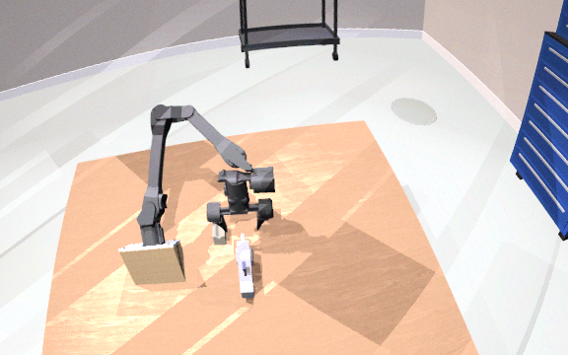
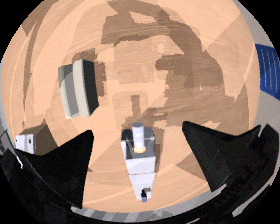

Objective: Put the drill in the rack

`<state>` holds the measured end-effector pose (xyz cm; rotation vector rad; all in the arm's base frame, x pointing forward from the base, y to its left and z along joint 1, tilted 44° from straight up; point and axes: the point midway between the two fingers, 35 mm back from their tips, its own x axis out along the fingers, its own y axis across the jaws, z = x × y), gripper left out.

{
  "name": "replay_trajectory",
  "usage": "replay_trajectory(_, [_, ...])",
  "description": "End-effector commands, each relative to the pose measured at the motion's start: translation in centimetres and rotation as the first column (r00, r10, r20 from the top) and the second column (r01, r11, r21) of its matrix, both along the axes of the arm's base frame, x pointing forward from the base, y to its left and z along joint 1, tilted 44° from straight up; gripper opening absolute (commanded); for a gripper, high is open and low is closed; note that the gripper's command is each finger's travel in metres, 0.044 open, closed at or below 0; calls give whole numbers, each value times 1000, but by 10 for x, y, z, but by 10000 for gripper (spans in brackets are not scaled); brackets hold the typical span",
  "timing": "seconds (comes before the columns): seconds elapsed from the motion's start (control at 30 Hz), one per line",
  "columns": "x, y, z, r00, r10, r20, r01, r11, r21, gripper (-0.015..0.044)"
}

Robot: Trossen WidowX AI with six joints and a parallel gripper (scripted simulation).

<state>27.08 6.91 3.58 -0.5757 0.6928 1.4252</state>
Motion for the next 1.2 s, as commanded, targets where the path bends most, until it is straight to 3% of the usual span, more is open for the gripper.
replay_trajectory(0.0, [0,1,-1,1000,4,7,-4,1000,5,440])
replay_trajectory(1.13, [0,26,-46,1000,4,6,-4,1000,7,440])
replay_trajectory(1.17, [1,24,-43,1000,9,12,-9,1000,1,414])
